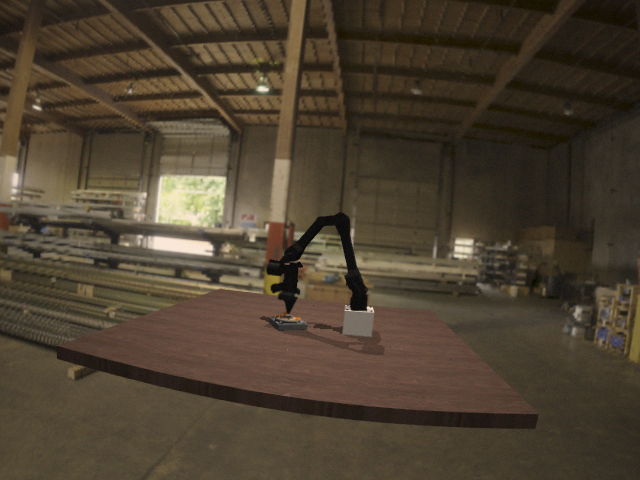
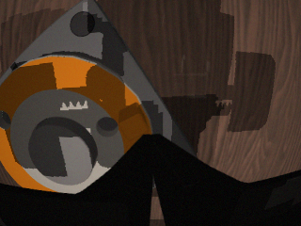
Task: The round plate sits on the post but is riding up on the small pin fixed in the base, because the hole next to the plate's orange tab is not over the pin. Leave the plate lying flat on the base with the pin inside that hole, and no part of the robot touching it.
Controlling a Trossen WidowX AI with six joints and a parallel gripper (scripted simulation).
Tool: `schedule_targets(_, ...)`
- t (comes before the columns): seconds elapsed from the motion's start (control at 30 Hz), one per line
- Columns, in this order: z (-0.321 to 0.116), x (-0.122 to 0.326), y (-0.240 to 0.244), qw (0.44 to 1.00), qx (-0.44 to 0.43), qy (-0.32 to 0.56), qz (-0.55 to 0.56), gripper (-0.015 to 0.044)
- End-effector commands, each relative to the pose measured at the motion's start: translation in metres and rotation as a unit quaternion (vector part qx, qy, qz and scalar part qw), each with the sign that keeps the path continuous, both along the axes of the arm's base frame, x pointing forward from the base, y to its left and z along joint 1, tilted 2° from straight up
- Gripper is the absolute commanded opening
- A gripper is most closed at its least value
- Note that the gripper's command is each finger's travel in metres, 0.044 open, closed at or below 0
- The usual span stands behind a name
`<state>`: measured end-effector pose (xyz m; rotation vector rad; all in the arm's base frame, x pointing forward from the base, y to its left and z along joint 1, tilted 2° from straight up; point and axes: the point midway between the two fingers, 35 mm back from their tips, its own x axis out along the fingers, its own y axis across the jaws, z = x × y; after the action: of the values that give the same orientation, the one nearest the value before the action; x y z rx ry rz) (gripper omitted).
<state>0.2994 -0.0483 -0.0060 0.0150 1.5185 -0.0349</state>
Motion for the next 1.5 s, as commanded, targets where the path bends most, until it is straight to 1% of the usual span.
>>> schedule_targets(0.0, 0.001, 0.009, 0.001, 1.0, -0.001, -0.006, -0.001, 0.0)
schedule_targets(0.93, 0.005, 0.038, 0.026, 1.0, 0.001, -0.007, -0.001, 0.0)
schedule_targets(1.47, 0.008, 0.045, 0.047, 1.0, 0.002, -0.008, -0.001, 0.0)
